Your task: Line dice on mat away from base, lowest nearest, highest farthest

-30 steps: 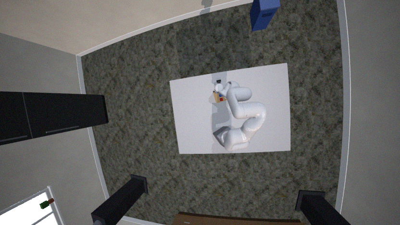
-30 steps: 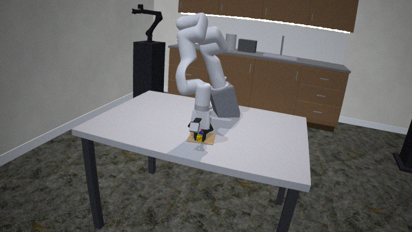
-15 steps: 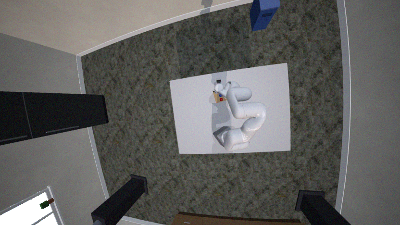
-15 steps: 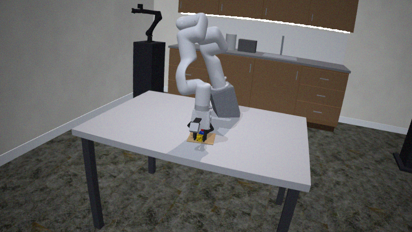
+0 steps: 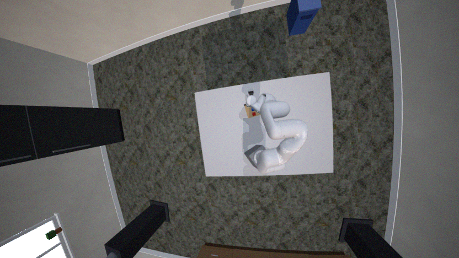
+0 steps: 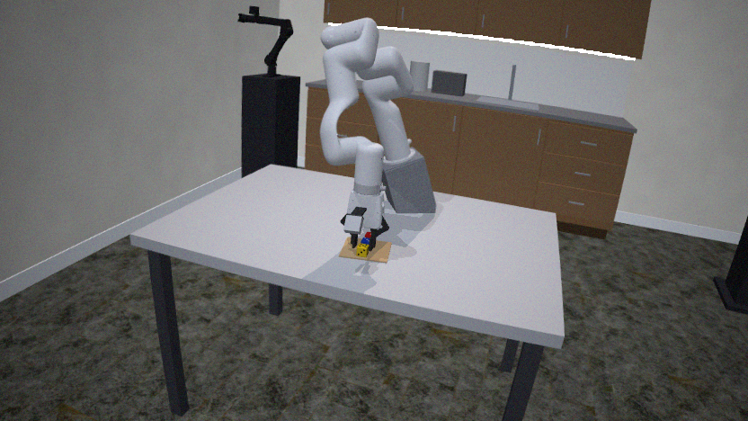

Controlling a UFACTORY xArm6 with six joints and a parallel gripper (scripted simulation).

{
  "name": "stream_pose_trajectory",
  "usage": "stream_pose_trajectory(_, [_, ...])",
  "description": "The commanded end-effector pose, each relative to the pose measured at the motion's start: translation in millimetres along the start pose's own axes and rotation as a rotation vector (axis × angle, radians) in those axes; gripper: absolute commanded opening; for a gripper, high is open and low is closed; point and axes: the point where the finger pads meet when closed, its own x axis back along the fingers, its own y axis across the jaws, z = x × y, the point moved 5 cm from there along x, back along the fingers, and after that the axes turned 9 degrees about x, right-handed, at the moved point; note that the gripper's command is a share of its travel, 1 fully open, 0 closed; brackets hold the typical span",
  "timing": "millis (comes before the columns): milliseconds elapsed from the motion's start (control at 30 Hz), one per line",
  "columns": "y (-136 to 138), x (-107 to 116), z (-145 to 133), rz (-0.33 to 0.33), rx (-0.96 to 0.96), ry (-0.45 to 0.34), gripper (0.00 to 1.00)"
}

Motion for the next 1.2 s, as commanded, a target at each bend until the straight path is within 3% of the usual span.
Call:
stream_pose_trajectory(0, [0.3,20.3,1.2,0.0,0.0,0.002,0.47])
stream_pose_trajectory(300, [0.3,63.1,1.1,0.0,0.0,0.002,0.47])
stream_pose_trajectory(600, [0.3,71.2,1.0,0.0,0.0,0.002,0.47])
stream_pose_trajectory(633, [0.3,71.2,1.0,0.0,0.0,0.002,1.0])
stream_pose_trajectory(1167, [0.3,71.2,1.0,0.0,0.0,0.002,1.0])
